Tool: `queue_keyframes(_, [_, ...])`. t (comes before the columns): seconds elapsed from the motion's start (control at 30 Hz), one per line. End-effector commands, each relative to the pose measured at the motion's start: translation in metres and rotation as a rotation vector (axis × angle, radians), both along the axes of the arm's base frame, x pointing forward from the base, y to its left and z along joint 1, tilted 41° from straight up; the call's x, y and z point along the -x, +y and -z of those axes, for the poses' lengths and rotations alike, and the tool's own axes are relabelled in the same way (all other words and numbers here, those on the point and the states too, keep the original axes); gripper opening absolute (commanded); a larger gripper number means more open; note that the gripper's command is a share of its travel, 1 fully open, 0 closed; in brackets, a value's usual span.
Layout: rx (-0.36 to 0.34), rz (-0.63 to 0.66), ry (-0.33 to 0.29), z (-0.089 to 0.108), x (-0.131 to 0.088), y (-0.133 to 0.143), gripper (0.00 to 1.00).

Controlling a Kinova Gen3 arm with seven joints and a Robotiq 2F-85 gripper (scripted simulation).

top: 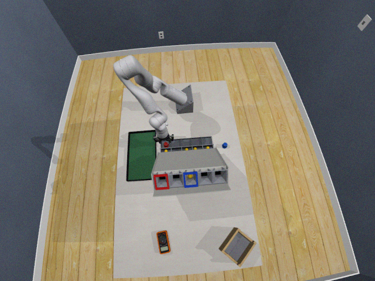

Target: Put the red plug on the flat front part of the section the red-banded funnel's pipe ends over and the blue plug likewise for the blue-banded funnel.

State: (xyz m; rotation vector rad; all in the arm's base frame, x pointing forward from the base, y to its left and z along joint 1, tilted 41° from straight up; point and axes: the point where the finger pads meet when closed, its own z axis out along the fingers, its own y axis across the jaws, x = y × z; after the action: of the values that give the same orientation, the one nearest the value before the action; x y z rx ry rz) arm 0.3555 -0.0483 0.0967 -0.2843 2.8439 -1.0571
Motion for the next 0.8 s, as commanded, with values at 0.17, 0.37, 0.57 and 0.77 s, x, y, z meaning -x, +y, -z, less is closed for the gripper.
queue_keyframes(0.17, [-0.006, -0.008, 0.000, -0.003, -0.001, 0.006, 0.65])
queue_keyframes(0.37, [-0.008, -0.006, -0.004, -0.018, 0.003, 0.019, 0.65])
queue_keyframes(0.57, [-0.008, -0.006, -0.004, -0.018, 0.003, 0.019, 0.65])
queue_keyframes(0.77, [-0.008, -0.006, -0.004, -0.018, 0.003, 0.019, 0.65])
